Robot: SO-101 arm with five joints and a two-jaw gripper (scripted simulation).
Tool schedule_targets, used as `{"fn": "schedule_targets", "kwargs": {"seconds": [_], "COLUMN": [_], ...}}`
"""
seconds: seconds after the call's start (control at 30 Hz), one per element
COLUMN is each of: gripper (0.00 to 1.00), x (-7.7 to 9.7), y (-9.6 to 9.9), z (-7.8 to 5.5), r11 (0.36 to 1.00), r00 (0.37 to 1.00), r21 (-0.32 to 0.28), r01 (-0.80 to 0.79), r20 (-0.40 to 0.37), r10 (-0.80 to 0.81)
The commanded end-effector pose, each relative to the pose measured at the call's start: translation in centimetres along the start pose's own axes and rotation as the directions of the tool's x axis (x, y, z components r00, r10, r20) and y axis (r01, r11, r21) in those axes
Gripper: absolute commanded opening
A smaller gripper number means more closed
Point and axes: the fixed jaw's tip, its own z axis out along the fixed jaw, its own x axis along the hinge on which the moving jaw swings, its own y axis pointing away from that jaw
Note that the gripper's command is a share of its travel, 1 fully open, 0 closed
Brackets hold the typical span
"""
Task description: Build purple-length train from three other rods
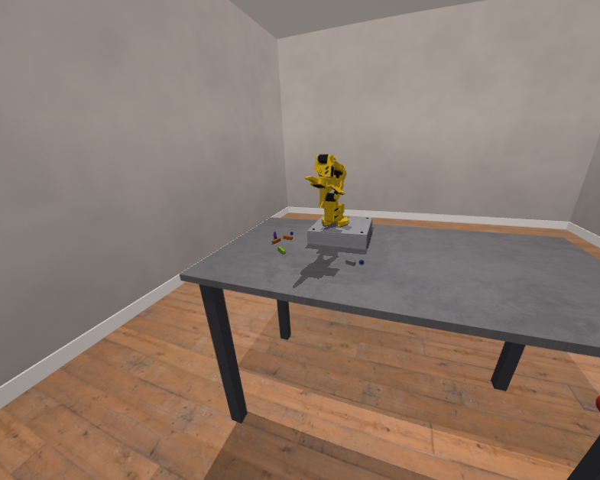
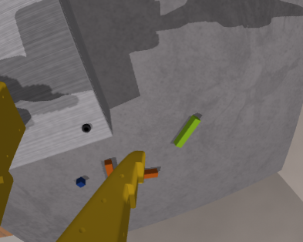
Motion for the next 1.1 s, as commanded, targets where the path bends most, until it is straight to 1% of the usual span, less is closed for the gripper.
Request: {"fn": "schedule_targets", "kwargs": {"seconds": [0.0,0.2,0.43,0.47,1.07], "gripper": [1.0,1.0,1.0,1.0,1.0], "x": [1.3,2.2,2.3,2.6,2.6], "y": [0.2,0.3,0.3,0.2,0.0], "z": [0.1,0.1,0.1,0.1,0.1], "r11": [0.996,0.986,0.985,0.985,0.985], "r00": [0.995,0.985,0.983,0.983,0.984], "r21": [-0.012,-0.007,-0.007,-0.007,0.0], "r01": [-0.091,-0.165,-0.175,-0.172,-0.17], "r20": [-0.03,-0.052,-0.055,-0.059,-0.059], "r10": [0.091,0.165,0.174,0.171,0.17]}}
